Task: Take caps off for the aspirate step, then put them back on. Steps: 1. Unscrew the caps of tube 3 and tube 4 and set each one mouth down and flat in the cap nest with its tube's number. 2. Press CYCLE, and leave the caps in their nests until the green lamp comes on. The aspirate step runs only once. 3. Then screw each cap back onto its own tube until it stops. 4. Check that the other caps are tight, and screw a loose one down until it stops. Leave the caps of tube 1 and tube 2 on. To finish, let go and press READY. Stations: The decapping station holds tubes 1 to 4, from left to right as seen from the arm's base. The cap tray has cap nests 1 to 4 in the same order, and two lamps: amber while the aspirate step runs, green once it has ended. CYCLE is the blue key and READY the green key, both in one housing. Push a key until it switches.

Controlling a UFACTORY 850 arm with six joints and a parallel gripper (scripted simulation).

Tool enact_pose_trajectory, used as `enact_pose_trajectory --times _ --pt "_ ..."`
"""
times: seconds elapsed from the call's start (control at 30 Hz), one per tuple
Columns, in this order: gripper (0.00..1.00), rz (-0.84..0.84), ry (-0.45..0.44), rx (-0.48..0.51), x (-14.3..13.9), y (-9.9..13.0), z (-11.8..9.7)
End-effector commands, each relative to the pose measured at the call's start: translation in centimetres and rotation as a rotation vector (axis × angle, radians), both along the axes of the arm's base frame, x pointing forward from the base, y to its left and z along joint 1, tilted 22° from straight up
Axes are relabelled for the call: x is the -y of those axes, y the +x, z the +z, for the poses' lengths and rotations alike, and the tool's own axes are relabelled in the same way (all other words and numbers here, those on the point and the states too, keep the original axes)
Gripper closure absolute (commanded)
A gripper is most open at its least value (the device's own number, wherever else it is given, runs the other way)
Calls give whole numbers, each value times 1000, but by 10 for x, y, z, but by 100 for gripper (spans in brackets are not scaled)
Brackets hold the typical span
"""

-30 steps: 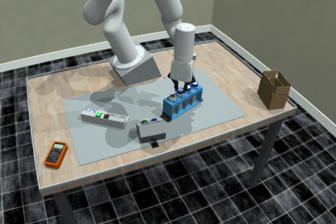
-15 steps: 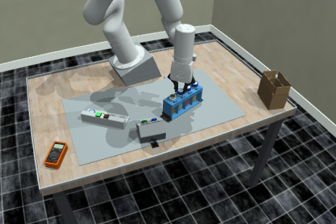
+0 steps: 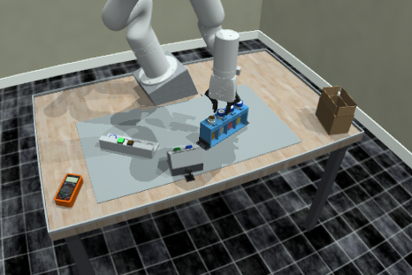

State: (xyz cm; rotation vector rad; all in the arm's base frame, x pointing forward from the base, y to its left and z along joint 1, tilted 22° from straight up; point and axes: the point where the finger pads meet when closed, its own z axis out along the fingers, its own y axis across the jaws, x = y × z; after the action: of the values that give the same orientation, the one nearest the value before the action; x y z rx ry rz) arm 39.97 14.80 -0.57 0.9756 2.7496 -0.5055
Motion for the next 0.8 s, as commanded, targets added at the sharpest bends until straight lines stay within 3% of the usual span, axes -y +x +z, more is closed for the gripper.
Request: enact_pose_trajectory --times 0.0,0.23,0.33,0.77 --pt "54 0 1 1 -1 1 0" --pt "54 0 1 1 -1 1 0" --pt "54 -91 6 38 0 1 -1" --pt "54 -91 6 38 2 1 -6"
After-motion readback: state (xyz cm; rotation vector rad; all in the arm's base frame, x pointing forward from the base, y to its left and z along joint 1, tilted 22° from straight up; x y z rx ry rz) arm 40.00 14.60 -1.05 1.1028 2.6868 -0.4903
